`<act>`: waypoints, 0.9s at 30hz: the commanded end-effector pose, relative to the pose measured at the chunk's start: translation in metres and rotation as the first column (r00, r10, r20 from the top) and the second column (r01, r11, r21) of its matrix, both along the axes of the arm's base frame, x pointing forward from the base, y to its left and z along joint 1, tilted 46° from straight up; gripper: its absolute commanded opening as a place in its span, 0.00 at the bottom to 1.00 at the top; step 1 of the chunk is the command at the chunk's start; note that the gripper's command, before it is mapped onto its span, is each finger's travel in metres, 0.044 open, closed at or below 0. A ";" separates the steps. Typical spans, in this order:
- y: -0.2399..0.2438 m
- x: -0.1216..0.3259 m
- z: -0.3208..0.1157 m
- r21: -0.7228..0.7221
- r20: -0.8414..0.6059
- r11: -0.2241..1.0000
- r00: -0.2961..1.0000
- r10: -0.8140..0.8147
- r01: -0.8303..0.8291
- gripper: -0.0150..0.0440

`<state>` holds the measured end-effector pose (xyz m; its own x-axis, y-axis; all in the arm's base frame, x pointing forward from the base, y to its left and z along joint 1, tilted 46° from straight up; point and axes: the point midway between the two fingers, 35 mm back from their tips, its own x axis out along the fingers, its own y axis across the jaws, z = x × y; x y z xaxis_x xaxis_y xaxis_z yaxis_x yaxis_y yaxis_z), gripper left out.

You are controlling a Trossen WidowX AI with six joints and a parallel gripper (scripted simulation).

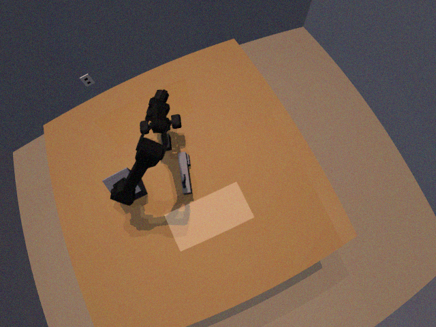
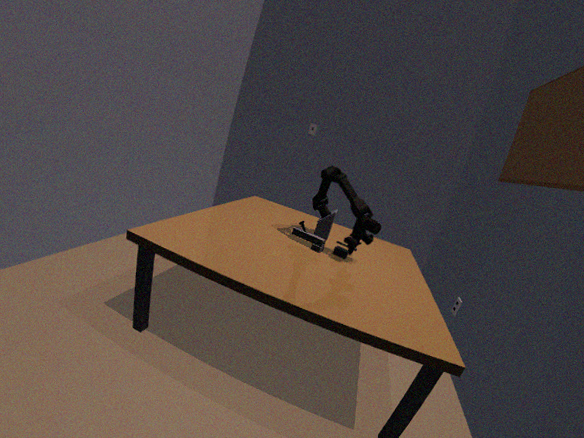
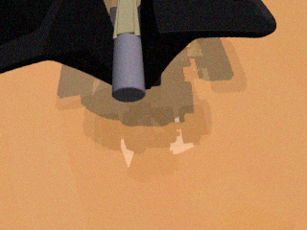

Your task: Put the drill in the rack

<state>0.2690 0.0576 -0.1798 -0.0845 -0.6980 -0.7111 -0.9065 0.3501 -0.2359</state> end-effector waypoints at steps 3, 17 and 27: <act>-0.005 0.000 -0.005 -0.003 -0.003 1.000 1.000 0.005 -0.005 0.25; -0.019 -0.001 -0.018 -0.004 -0.003 1.000 1.000 0.005 -0.005 0.25; -0.015 0.000 -0.017 0.002 0.004 1.000 1.000 0.006 -0.006 0.61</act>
<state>0.2681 0.0430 -0.1978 -0.0802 -0.6934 -0.7160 -0.9078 0.3475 -0.2348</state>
